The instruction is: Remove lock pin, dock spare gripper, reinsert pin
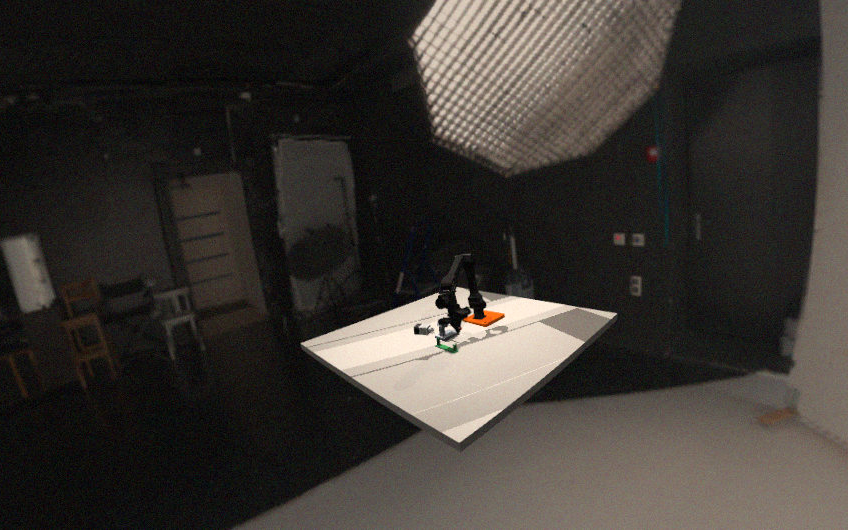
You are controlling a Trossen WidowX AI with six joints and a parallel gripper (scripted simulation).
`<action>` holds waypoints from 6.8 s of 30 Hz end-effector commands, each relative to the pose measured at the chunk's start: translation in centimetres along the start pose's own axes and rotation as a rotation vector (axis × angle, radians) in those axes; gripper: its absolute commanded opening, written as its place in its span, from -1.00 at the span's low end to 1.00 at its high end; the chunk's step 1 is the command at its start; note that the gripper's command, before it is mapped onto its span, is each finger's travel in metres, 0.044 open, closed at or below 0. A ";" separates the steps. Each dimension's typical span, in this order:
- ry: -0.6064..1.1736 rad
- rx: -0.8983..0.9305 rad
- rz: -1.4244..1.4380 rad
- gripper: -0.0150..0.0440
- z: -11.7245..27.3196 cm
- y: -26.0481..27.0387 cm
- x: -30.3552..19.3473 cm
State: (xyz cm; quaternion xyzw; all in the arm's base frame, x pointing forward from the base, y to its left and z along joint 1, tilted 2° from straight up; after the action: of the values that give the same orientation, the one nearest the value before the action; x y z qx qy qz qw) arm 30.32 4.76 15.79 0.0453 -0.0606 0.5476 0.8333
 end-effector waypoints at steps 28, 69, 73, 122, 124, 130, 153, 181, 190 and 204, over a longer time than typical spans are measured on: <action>0.002 0.007 -0.006 -0.49 -0.2 0.4 2.5; 0.015 0.032 -0.010 -0.49 -0.1 1.1 6.0; 0.015 0.033 -0.008 -0.49 0.3 1.1 6.0; 0.020 0.041 -0.035 -0.49 2.5 -5.0 11.4; 0.020 0.040 -0.037 -0.49 2.4 -5.4 11.7; 0.018 0.038 -0.044 -0.49 2.2 -6.5 12.6; 0.011 0.031 -0.043 -0.49 -0.6 -6.9 12.3; -0.002 0.015 -0.039 -0.49 -4.5 -7.0 11.5; -0.002 0.015 -0.039 -0.49 -4.5 -7.0 11.5; -0.002 0.015 -0.039 -0.49 -4.5 -7.0 11.5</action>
State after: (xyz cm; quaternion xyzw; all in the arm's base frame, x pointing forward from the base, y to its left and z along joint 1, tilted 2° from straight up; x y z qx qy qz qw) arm 41.51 13.06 13.04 0.0535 -0.0563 0.5306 0.8441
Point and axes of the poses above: the point midway between the two fingers, 35 mm back from their tips, its own z axis back along the fingers, its own y axis across the jaws, x = y × z, the point moved 8 cm from there along z, back along the fingers, and after that the axes turned 14 degrees about -z, right-handed, at the moved point
